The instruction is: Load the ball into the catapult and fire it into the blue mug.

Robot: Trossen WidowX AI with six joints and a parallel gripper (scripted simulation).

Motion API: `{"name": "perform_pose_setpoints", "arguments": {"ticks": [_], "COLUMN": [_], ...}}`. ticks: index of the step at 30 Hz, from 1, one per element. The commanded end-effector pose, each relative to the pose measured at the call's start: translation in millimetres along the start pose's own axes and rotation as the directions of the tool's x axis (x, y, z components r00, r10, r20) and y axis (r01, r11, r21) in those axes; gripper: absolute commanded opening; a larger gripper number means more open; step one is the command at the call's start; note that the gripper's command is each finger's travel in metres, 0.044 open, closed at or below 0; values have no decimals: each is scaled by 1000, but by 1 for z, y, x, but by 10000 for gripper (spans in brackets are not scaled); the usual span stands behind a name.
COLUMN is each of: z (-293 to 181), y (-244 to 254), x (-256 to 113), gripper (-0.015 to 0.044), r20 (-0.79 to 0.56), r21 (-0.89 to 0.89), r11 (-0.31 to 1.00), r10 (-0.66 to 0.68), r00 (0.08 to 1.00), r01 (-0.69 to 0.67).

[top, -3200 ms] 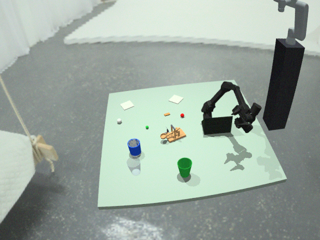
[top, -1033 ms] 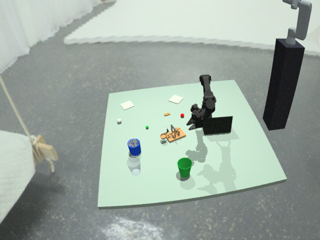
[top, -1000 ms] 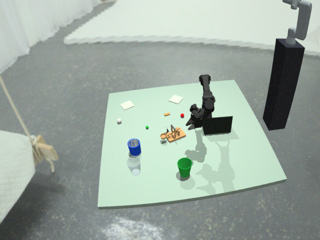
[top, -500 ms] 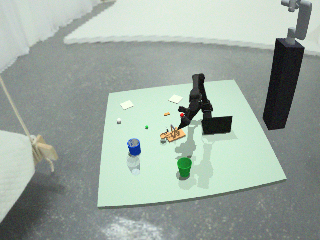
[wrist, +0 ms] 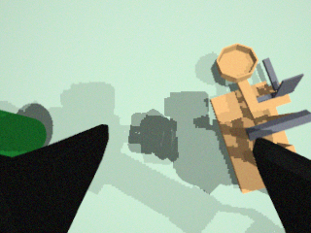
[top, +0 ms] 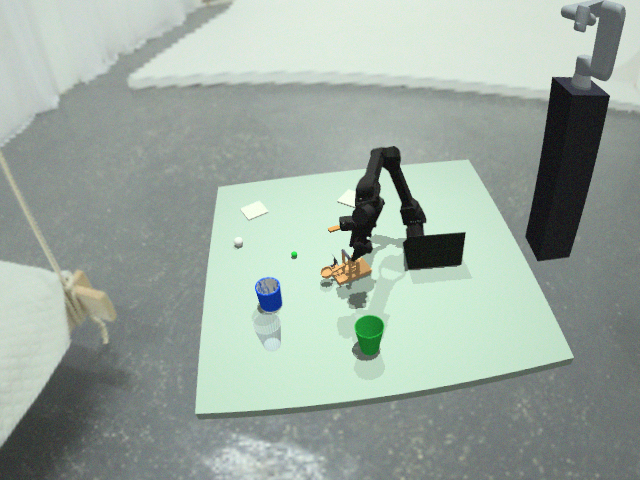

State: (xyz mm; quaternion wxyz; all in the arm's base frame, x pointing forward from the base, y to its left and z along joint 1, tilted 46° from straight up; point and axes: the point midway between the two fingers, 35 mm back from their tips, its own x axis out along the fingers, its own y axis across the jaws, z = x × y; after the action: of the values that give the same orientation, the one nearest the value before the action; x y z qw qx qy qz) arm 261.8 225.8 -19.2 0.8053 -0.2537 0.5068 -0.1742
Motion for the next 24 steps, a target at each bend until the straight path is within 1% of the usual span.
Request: {"name": "perform_pose_setpoints", "arguments": {"ticks": [1, 8, 15, 24], "z": [-6, -13, -23, -25], "y": [-26, -67, -105, -109], "x": [11, 21, 26, 29], "gripper": [440, 440, 440, 440], "r20": [-105, -265, -419, -433], "r21": [-110, -271, -402, -412], "r11": [993, 962, 915, 910], "r10": [-47, -109, -156, -159], "r00": [993, 958, 894, 887], "r01": [36, 34, -29, -38]}}
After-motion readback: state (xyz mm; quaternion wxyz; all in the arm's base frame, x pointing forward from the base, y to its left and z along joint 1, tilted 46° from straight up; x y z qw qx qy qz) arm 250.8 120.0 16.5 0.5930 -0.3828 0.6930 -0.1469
